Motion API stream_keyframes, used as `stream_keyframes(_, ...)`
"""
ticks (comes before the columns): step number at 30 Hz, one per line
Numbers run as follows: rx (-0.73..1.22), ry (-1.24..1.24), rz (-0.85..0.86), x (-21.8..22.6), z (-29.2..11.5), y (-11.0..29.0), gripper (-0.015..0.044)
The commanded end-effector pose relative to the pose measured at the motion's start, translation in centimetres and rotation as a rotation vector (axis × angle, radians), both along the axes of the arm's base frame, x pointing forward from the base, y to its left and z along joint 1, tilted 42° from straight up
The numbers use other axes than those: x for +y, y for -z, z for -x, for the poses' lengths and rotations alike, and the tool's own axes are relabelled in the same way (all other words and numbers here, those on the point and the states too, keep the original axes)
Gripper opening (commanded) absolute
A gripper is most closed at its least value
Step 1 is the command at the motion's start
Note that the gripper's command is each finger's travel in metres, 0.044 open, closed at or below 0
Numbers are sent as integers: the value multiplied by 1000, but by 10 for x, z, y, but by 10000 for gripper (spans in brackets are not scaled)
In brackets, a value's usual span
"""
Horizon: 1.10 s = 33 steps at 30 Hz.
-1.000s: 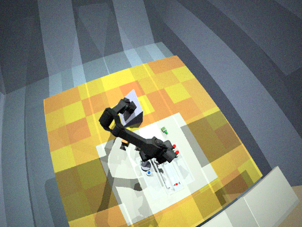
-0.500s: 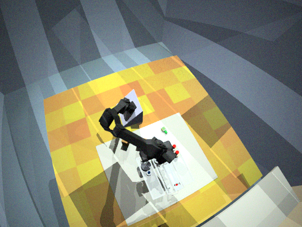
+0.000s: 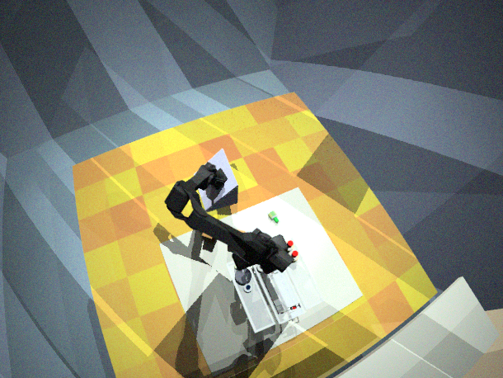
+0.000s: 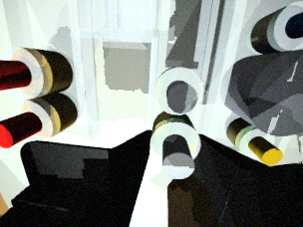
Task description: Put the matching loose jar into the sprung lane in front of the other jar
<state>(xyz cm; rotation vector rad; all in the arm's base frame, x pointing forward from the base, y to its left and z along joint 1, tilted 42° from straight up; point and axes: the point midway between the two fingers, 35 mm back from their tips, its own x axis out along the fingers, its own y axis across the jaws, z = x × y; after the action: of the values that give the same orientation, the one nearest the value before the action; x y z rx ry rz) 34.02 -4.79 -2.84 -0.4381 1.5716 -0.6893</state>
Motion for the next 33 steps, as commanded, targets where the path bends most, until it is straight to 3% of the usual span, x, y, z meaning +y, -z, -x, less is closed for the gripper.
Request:
stream_keyframes(1, -21, -8, 12, -2, -5, 0, 0)
stream_keyframes(33, -21, -8, 12, -9, -2, 7, 0)
